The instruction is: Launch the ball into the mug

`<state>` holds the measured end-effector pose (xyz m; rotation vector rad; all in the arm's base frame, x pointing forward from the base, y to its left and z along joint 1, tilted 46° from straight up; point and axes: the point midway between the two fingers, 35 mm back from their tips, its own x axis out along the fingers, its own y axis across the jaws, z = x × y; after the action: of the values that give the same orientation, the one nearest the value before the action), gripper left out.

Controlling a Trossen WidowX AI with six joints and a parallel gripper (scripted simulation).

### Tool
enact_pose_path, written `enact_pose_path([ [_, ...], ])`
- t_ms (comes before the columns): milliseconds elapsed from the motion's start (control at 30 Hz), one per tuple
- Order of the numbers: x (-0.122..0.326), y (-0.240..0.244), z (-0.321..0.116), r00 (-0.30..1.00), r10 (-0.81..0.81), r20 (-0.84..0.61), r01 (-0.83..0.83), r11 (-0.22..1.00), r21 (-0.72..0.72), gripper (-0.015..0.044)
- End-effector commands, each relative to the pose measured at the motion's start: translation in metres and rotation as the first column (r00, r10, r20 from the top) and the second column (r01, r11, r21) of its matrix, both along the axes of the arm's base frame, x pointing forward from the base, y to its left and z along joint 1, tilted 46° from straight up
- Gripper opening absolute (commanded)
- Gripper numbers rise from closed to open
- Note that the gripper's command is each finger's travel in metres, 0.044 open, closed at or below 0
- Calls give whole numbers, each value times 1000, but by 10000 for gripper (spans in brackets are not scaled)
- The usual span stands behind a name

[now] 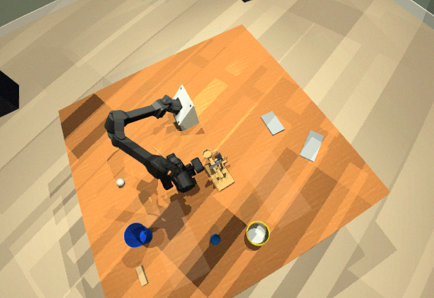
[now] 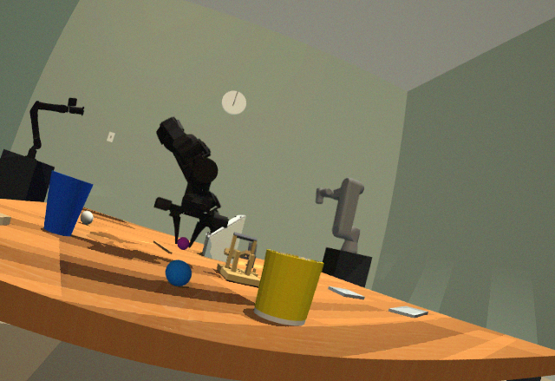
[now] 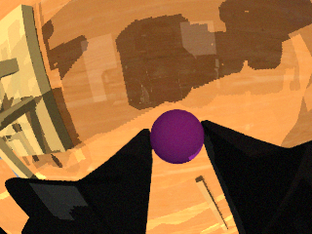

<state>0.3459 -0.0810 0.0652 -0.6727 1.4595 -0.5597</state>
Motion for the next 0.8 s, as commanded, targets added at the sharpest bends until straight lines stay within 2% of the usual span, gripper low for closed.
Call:
enact_pose_path([
  [0, 1, 22, 22, 1000, 0, 8, 0, 1000, 6, 0],
  [367, -10, 65, 69, 1000, 0, 7, 0, 1000, -1, 0],
  [533, -10, 67, 65, 1000, -4, 0, 4, 1000, 2, 0],
  [767, -16, 89, 27, 996, -49, -75, 50, 999, 19, 0],
])
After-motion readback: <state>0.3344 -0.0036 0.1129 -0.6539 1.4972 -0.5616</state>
